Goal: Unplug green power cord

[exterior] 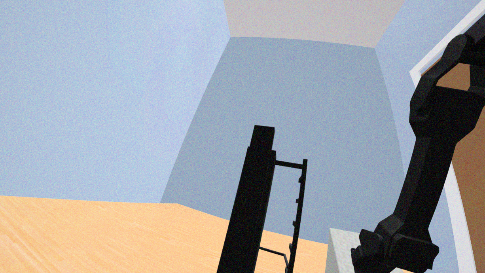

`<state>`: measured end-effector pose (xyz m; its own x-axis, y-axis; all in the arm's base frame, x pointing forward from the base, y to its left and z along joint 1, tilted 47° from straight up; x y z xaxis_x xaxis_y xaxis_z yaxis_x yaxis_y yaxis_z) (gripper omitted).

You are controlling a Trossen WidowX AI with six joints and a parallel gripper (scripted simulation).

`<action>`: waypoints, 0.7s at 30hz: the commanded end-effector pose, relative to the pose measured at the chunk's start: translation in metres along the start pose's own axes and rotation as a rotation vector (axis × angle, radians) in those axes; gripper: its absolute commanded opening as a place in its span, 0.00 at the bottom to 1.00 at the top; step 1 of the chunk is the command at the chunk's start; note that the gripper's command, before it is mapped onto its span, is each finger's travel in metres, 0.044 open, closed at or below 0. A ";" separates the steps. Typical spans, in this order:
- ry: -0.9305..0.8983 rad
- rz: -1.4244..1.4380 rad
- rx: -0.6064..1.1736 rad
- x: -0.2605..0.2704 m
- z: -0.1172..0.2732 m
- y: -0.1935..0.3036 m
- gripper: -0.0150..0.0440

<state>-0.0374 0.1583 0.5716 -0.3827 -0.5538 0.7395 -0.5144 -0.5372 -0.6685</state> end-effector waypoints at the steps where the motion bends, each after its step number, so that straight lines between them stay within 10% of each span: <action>1: 0.002 -0.001 -0.001 0.000 0.000 0.000 0.89; 9: 0.136 -0.045 -0.094 -0.036 0.001 -0.019 0.53; 21: 0.387 -0.145 -0.283 -0.107 0.027 -0.054 0.53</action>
<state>0.0323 0.2163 0.5381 -0.5154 -0.2568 0.8176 -0.7133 -0.4002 -0.5754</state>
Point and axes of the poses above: the point midway between the two fingers, 35 mm back from their tips, its own z axis back along the fingers, its own x axis across the jaws, y = z × x, the point moved 10 cm from there along z, back along the fingers, and after that the axes turned 6 degrees about z, right-handed, at the moved point
